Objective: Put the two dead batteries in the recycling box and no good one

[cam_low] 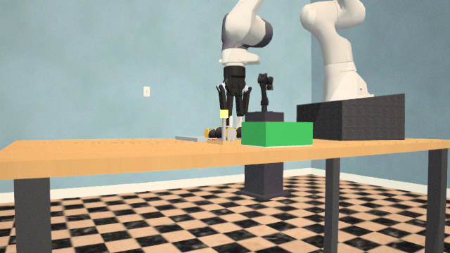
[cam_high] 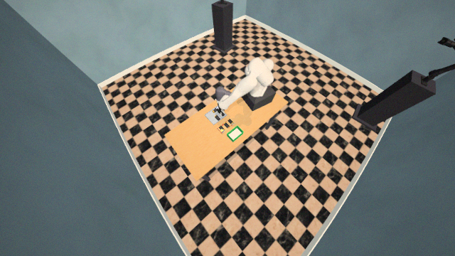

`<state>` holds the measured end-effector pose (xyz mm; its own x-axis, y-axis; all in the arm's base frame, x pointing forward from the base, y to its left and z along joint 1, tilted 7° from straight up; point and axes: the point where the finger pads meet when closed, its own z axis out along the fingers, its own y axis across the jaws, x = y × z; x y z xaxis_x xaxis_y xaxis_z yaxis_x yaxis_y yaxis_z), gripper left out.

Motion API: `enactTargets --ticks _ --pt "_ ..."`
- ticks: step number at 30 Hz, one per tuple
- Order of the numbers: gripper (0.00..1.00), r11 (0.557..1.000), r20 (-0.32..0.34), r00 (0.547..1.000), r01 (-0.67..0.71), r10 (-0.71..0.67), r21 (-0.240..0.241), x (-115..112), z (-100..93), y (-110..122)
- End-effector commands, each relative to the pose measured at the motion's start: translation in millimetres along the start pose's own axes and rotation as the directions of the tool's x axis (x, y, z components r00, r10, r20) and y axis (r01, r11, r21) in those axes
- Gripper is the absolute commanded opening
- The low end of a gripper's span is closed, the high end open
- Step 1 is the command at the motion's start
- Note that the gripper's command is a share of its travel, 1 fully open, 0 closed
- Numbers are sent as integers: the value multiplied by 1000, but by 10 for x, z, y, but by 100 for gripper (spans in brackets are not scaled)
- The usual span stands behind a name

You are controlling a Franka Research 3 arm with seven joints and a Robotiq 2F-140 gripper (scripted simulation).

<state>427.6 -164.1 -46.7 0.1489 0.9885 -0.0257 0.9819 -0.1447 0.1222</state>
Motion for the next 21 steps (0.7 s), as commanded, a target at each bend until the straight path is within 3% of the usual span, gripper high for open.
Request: enactTargets --ticks 1,10,21 --pt "16 1000 1 1000 -3 3 -1 -5 -124 10" --pt "16 1000 1 1000 -3 3 -1 -5 -383 10" --pt "16 1000 1 1000 -3 3 -1 -5 -423 10"
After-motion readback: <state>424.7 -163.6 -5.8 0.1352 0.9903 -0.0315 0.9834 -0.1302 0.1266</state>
